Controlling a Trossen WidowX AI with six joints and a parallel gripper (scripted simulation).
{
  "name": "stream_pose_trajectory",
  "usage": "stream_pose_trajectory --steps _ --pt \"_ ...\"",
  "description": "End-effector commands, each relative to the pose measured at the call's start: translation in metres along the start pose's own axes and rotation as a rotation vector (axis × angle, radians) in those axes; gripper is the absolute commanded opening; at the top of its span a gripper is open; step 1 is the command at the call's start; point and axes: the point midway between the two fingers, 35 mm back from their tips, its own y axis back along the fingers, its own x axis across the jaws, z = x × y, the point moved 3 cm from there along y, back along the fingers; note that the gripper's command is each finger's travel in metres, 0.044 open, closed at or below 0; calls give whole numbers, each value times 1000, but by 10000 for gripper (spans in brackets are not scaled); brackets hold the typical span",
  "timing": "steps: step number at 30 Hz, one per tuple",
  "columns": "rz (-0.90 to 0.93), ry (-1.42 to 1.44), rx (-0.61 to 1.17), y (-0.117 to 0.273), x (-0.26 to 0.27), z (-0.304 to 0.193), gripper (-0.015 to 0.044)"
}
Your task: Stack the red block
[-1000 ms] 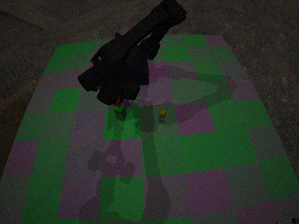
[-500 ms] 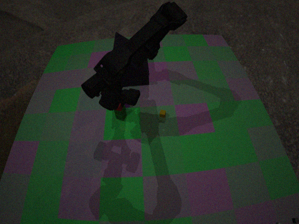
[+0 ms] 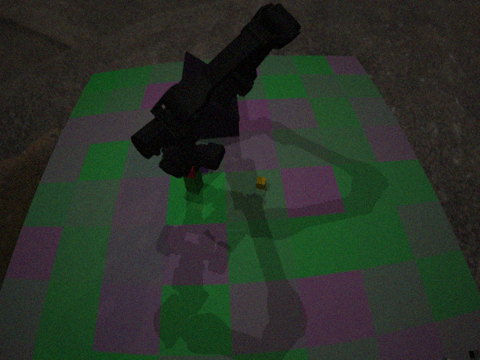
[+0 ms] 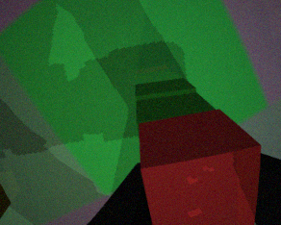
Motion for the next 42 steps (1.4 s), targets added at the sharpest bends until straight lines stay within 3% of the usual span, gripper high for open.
stream_pose_trajectory --steps 1,8,25,42 --pt "5 -6 -2 -1 0 0 0" --pt "4 -6 -2 2 0 0 0" --pt "0 0 0 0 0 0 440" --pt "0 0 0 0 0 0 440"
